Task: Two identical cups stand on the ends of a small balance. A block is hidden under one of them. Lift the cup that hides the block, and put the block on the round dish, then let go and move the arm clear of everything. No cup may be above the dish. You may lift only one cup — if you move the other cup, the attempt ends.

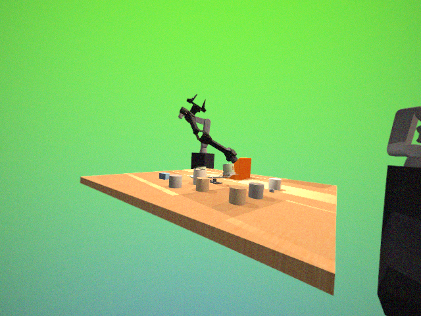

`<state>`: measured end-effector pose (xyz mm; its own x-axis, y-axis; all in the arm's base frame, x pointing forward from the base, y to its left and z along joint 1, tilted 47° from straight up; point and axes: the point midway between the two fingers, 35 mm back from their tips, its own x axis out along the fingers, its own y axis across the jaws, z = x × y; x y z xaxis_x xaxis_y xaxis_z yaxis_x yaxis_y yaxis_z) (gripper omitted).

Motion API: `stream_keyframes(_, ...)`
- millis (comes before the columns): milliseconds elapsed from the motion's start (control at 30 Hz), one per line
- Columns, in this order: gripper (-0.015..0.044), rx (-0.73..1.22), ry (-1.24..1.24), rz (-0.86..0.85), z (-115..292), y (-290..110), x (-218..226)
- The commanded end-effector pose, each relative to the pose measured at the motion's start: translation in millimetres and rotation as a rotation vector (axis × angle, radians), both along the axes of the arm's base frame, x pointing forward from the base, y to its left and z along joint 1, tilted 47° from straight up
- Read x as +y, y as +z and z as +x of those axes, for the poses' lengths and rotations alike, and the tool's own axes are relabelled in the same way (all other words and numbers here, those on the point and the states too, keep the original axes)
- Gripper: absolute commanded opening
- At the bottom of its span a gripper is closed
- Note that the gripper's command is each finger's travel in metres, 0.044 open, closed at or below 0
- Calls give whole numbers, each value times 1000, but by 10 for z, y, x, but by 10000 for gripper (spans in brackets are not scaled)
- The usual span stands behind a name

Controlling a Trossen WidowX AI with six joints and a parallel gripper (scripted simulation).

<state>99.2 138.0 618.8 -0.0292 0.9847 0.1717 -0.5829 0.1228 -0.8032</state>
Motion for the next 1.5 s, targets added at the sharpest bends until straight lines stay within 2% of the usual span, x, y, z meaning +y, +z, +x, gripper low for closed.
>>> stream_keyframes(0, 426, 1, 1, 3, -3, 3, -2)
stream_keyframes(100, 440, 16, 5, 45, -80, 42, -36)
stream_keyframes(333, 440, 2, -29, 41, -571, -27, -11)
stream_keyframes(633, 440, -18, -74, -9, -1174, -297, 199)
stream_keyframes(1067, 440, 33, -158, -43, -1360, -555, 454)
stream_keyframes(1467, 440, 104, -301, -174, -1556, -1202, 978)
